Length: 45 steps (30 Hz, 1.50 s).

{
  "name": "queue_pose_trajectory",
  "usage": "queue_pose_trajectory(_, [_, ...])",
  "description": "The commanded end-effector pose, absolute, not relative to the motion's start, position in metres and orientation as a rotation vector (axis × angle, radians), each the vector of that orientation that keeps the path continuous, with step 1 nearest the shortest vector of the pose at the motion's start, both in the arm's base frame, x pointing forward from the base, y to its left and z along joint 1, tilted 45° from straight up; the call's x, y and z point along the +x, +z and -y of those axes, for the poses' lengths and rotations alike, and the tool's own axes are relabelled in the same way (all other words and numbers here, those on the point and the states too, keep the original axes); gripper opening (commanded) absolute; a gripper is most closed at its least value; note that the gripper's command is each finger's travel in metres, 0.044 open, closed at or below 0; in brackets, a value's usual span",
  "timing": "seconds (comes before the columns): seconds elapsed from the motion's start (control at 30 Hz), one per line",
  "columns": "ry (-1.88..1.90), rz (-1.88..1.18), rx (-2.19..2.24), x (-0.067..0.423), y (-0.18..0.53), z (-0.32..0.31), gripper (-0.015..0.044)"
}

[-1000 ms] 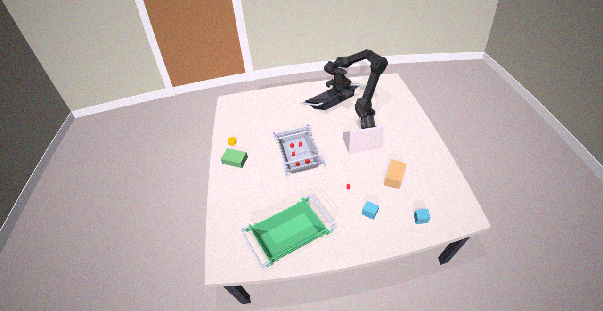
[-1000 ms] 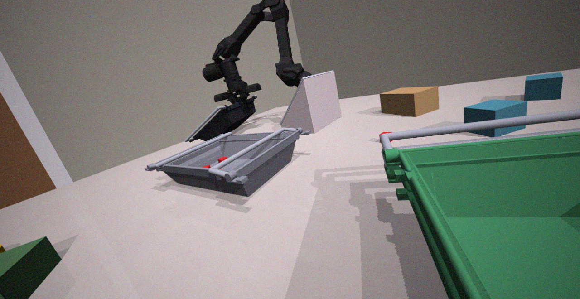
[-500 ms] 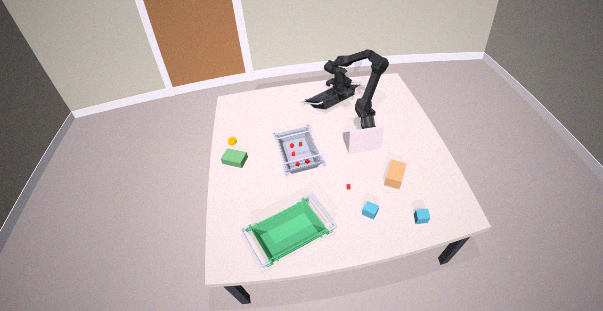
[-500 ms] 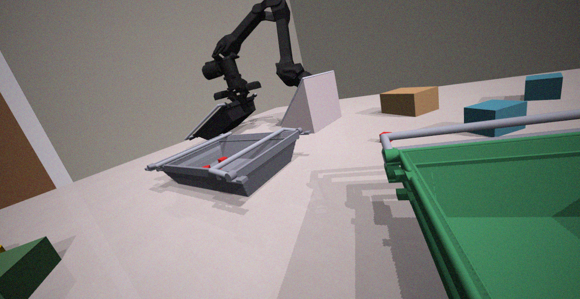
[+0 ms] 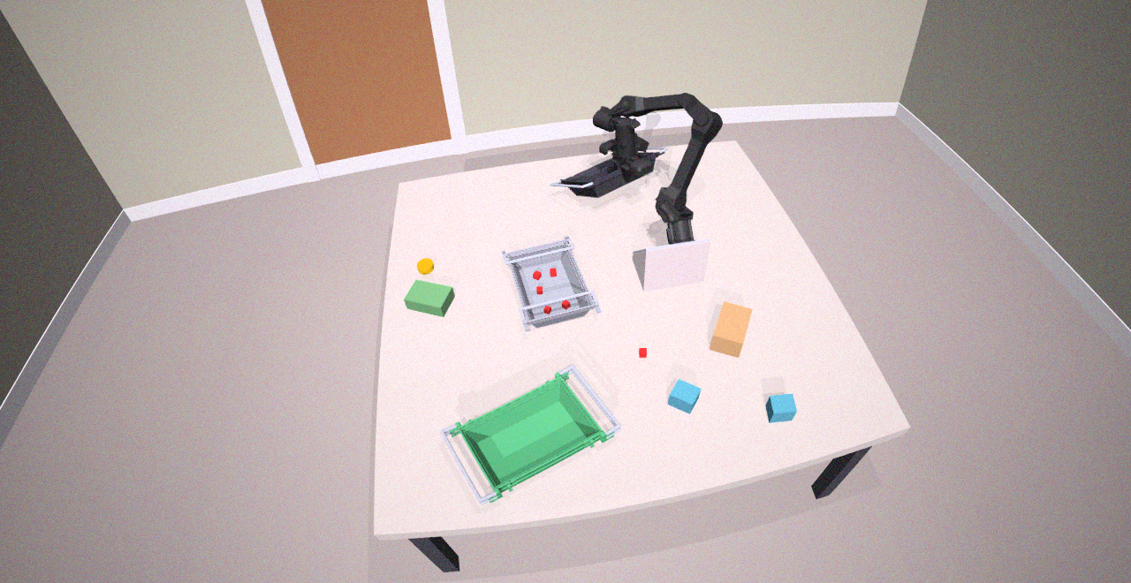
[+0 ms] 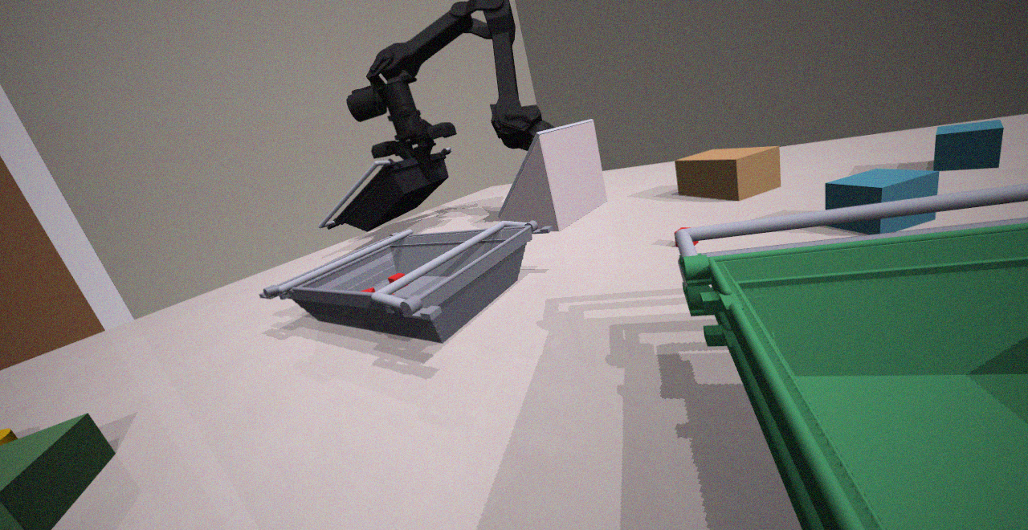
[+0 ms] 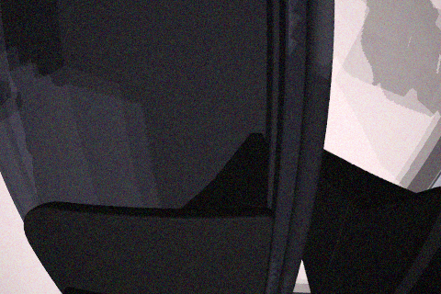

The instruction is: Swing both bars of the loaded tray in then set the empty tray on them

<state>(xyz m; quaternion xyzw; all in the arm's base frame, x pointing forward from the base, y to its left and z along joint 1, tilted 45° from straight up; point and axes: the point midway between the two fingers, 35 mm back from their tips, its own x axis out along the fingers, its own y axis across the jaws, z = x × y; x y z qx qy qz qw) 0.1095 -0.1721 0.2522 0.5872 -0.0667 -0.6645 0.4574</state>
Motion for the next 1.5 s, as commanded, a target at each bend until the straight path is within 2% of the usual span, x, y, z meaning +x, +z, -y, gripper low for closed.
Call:
queue_pose_trajectory(0.0, [-1.623,0.183,1.451,0.11,0.272,0.161,0.0])
queue_pose_trajectory(0.37, [-1.615,0.191,1.439,0.099,0.305,0.135,0.0])
queue_pose_trajectory(1.27, [-1.614,0.191,1.438,0.099,0.305,0.135,0.0])
queue_pose_trajectory(1.47, [-1.608,0.129,1.413,0.116,0.302,0.134,0.0])
